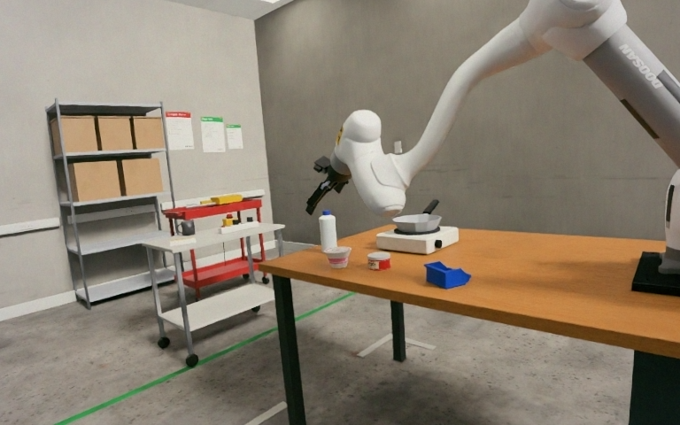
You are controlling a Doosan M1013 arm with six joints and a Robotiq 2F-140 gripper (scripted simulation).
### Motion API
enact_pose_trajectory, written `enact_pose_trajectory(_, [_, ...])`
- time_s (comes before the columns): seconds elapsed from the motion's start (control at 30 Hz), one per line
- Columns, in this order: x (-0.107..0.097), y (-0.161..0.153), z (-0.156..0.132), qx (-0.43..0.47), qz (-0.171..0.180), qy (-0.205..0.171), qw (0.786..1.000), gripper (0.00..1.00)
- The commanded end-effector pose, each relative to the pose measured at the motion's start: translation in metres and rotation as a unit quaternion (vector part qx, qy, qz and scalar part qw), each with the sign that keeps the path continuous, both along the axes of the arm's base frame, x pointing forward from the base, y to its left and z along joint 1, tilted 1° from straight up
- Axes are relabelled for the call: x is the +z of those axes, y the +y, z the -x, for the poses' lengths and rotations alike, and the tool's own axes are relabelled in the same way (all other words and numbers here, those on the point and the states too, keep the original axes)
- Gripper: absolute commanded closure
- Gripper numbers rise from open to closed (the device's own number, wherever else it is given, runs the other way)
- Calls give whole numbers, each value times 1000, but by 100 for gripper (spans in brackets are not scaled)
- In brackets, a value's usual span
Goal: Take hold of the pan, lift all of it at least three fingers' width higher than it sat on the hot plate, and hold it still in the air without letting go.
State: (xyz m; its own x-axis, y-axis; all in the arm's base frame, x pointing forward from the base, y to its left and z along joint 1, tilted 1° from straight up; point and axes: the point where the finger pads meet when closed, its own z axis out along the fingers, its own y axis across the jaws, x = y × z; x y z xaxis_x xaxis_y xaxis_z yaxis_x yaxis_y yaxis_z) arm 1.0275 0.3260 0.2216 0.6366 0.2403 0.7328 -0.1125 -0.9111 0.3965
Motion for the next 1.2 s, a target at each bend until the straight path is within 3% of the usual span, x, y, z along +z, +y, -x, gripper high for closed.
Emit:
enact_pose_trajectory(0.0, [1,0,0,0,0,-1,1000,0])
enact_pose_trajectory(0.53, [1,0,0,0,0,-1,1000,0])
enact_pose_trajectory(0.57, [1,0,0,0,0,-1,1000,59])
enact_pose_trajectory(0.73, [4,-22,6,-13,3,11,1000,59])
enact_pose_trajectory(1.03, [17,-106,37,-60,7,65,996,59])
enact_pose_trajectory(1.1, [17,-106,37,-60,7,65,996,59])
enact_pose_trajectory(1.17, [21,-133,50,-74,6,86,994,59])
